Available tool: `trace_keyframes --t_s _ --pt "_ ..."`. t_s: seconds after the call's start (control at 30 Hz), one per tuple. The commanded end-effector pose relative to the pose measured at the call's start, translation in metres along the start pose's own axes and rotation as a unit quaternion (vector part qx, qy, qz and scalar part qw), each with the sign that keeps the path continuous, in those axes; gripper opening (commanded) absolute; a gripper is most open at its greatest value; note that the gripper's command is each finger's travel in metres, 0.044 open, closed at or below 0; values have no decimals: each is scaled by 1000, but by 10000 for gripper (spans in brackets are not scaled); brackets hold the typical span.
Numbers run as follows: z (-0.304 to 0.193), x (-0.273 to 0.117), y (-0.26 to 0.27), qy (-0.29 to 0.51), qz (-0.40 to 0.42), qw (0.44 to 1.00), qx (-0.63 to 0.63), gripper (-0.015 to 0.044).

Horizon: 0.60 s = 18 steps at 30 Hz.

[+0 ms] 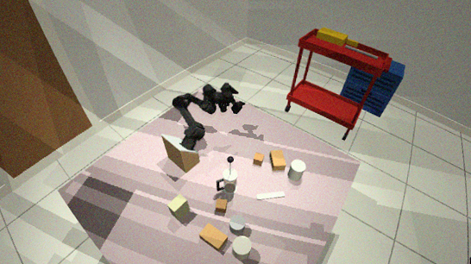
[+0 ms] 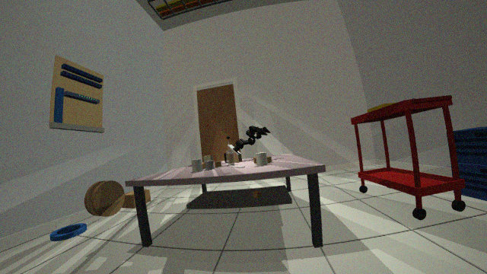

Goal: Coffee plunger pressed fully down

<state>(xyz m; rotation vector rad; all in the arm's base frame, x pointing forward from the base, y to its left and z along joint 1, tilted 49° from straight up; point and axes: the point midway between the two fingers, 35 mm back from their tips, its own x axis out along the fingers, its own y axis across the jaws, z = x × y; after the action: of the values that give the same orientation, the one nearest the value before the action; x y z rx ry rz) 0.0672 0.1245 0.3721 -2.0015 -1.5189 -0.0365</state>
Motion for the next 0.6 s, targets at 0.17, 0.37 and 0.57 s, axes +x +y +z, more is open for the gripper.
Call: trace_keyframes --t_s 0.17,0.37,0.57 --pt "-22 0 24 39 34 997 61 440" --pt "-53 -10 70 109 94 979 142 440" --pt "-77 -26 108 167 145 949 224 440"
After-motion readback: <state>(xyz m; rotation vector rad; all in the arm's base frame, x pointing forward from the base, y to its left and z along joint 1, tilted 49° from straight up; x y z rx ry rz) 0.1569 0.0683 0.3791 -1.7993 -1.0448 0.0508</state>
